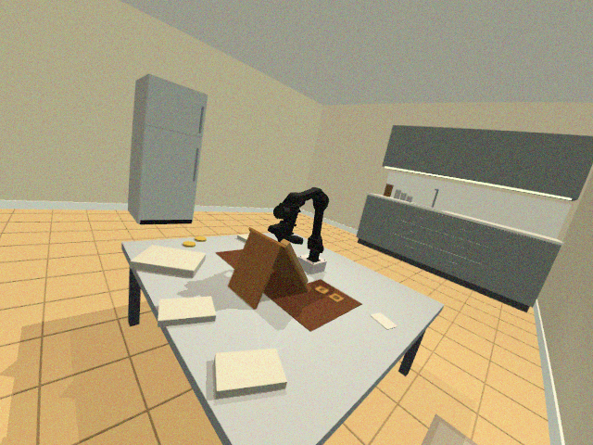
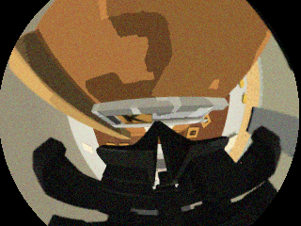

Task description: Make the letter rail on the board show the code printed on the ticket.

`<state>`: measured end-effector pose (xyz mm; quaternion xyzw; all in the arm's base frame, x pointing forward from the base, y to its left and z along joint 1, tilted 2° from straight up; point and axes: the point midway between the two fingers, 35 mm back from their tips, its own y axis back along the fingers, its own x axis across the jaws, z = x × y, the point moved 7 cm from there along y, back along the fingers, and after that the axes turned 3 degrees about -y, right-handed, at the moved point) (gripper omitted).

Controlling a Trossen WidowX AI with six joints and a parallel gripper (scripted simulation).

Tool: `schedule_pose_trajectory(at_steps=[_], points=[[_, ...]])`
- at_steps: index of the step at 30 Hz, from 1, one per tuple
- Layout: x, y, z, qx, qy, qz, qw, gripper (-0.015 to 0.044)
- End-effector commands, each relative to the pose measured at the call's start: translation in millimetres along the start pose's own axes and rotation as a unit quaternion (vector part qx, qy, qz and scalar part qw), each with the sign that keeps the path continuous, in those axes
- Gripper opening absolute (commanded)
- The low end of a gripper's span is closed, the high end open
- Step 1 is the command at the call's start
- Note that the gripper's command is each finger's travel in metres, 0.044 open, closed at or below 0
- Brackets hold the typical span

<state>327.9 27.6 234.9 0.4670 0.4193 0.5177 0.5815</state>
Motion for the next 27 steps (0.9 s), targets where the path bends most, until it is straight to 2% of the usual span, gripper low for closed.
schedule_pose_trajectory(at_steps=[1, 27], points=[[0.5, -3.6, 3.0, 0.002, 0.002, 0.001, 1.000, 0.0000], [0.7, -9.7, 8.7, 0.002, 0.002, 0.001, 1.000, 0.0000]])
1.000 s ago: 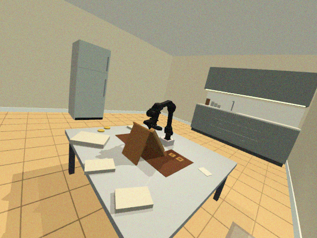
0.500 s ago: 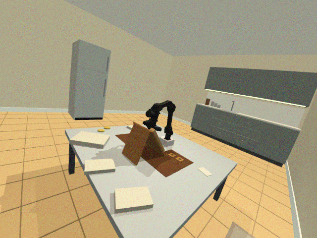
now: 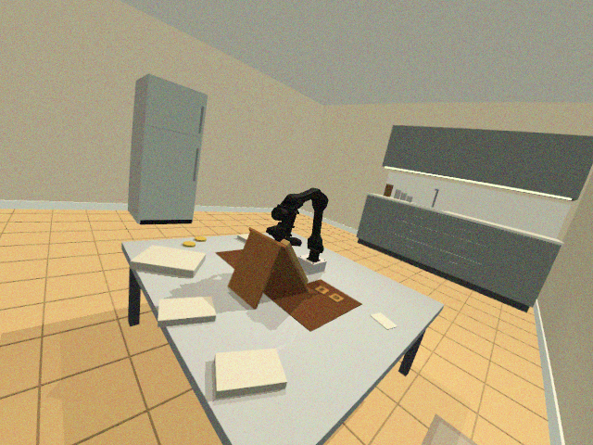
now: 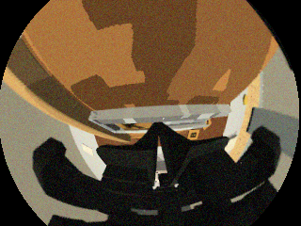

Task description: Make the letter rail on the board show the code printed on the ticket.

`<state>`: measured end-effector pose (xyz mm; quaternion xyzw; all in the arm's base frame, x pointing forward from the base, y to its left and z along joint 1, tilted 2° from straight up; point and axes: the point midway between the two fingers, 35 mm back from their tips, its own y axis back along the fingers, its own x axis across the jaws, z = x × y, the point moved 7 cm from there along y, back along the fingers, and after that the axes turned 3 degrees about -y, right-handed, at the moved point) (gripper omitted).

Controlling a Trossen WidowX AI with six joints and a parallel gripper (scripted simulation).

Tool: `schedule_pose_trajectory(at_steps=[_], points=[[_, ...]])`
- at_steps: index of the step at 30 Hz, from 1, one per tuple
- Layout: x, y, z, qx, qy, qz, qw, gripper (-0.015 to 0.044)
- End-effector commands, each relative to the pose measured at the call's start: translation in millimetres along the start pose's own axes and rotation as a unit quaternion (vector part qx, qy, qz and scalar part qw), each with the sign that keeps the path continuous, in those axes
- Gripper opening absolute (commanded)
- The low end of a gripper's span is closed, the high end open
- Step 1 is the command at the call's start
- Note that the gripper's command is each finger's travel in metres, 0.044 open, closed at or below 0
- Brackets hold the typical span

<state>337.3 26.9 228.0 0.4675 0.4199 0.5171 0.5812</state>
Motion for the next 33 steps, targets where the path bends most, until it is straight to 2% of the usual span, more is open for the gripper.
schedule_pose_trajectory(at_steps=[1, 33], points=[[0.5, -0.6, 0.8, 0.001, 0.002, 0.001, 1.000, 0.0000], [11.4, 0.3, -0.1, 0.001, 0.002, 0.002, 1.000, 0.0000]])
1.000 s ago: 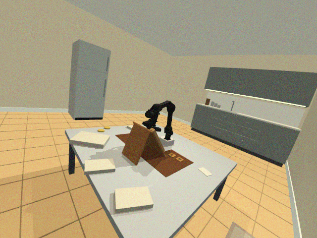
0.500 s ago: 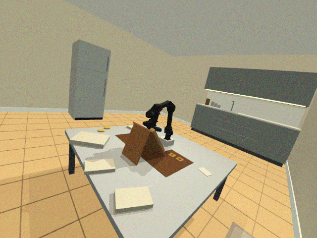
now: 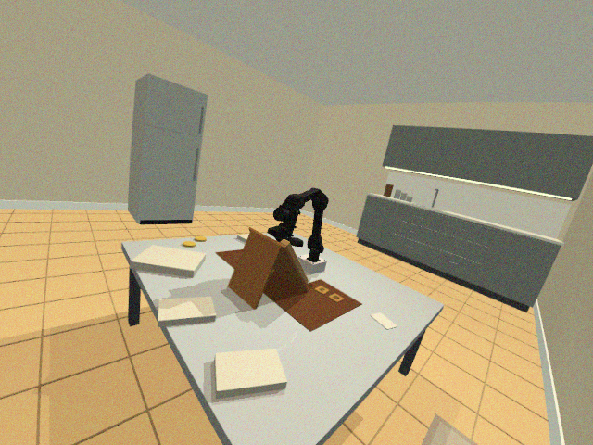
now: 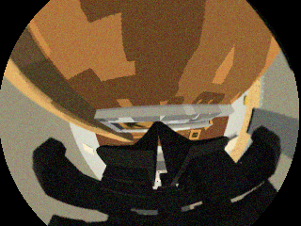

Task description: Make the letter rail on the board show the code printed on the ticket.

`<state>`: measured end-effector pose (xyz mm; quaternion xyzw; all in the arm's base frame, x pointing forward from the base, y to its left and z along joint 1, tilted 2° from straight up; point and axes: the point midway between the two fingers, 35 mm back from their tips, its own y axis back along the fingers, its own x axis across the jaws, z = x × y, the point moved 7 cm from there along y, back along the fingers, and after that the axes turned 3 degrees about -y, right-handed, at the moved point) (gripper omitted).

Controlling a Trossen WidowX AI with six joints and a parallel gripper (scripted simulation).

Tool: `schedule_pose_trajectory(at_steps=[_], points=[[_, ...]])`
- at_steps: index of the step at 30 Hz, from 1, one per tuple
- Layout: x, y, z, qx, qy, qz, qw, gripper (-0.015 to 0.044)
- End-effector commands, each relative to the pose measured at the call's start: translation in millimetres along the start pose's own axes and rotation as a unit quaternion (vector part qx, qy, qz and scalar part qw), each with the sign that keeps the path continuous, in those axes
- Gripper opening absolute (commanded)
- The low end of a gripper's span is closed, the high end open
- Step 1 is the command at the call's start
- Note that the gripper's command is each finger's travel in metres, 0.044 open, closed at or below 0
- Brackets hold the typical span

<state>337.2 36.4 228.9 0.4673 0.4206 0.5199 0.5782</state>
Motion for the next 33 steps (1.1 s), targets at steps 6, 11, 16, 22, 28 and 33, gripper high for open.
schedule_pose_trajectory(at_steps=[6, 11, 16, 22, 28, 33], points=[[3.9, -1.2, 0.8, 0.001, -0.001, -0.001, 1.000, 0.0000], [5.5, -1.4, 0.8, 0.001, -0.001, -0.001, 1.000, 0.0000], [7.1, -1.5, 0.8, 0.001, -0.001, -0.001, 1.000, 0.0000], [4.4, 1.2, -1.5, 0.001, -0.001, -0.001, 1.000, 0.0000], [3.6, 6.3, -5.9, 0.001, -0.001, -0.001, 1.000, 0.0000], [3.5, 10.0, -9.1, 0.001, -0.001, -0.001, 1.000, 0.0000]])
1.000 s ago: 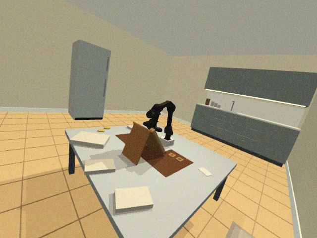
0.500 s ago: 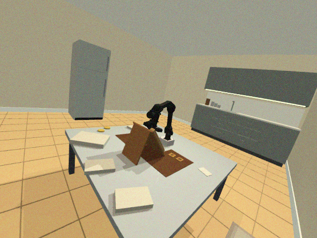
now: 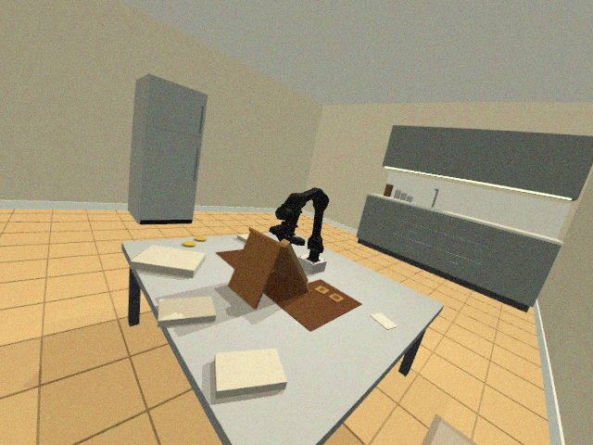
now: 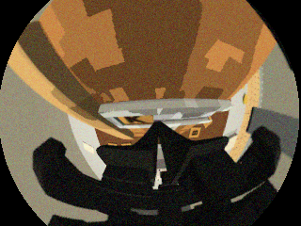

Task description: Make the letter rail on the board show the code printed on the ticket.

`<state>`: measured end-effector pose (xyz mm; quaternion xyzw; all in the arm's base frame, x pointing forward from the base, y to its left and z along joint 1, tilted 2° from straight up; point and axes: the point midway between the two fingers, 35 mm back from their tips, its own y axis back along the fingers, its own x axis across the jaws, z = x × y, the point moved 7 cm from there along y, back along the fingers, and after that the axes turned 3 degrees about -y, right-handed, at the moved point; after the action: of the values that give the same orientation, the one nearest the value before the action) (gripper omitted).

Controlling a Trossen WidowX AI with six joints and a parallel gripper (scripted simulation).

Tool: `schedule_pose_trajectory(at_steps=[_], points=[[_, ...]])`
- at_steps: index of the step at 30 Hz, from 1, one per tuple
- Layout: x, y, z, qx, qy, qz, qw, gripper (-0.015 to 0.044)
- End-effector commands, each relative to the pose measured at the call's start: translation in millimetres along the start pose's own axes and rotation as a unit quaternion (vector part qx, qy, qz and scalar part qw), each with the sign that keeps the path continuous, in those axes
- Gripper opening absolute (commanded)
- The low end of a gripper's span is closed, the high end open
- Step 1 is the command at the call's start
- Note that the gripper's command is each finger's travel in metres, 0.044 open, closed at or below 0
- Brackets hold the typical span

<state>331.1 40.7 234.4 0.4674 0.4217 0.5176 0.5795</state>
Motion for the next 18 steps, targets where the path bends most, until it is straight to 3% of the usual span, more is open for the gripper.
schedule_pose_trajectory(at_steps=[1, 18], points=[[-0.2, 4.4, -4.8, 0.000, 0.000, 0.002, 1.000, 0.0000], [-0.5, 14.7, -14.7, 0.001, 0.000, 0.002, 1.000, 0.0000]])
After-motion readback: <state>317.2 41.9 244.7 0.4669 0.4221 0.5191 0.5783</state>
